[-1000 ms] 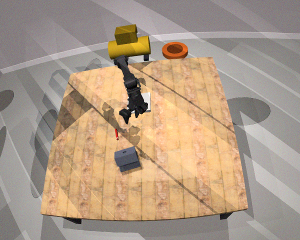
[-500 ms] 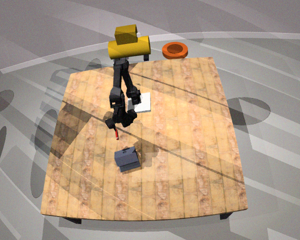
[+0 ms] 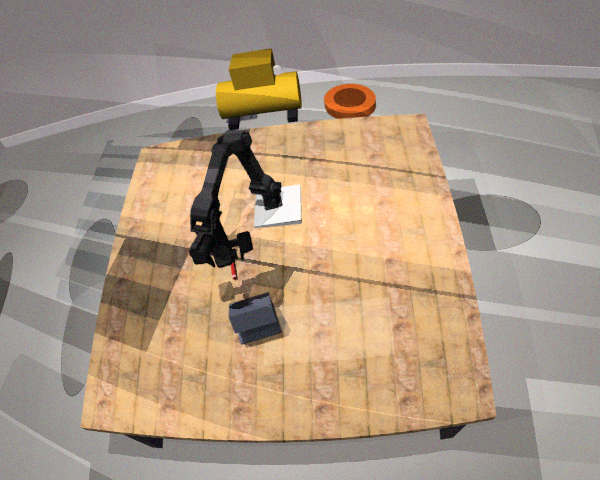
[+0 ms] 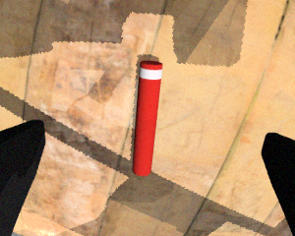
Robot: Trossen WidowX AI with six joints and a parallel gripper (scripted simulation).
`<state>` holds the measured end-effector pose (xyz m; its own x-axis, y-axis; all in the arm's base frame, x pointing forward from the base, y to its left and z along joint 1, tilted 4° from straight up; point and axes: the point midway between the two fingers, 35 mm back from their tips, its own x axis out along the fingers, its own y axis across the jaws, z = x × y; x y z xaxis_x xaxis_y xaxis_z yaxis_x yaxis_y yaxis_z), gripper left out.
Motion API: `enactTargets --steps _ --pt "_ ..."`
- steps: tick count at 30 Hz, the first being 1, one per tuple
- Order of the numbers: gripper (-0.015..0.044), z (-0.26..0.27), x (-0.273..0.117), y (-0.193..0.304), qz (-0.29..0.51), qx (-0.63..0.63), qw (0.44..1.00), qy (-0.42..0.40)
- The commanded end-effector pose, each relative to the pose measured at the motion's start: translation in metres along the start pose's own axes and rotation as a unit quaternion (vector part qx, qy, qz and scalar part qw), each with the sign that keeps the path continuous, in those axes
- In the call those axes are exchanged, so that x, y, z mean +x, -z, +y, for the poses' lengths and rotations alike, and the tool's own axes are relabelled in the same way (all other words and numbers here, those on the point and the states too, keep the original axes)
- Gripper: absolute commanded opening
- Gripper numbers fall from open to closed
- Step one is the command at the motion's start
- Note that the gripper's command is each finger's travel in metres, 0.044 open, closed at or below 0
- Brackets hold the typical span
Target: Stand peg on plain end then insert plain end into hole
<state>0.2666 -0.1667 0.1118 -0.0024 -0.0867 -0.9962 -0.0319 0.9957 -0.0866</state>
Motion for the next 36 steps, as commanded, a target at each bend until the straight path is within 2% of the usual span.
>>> enactTargets --steps 1,36 --pt "0.0440 0.000 0.002 -0.002 -0.002 0.004 1.000 -0.004" --pt "0.0440 -0.001 0.059 -0.004 -0.002 0.004 1.000 -0.004"
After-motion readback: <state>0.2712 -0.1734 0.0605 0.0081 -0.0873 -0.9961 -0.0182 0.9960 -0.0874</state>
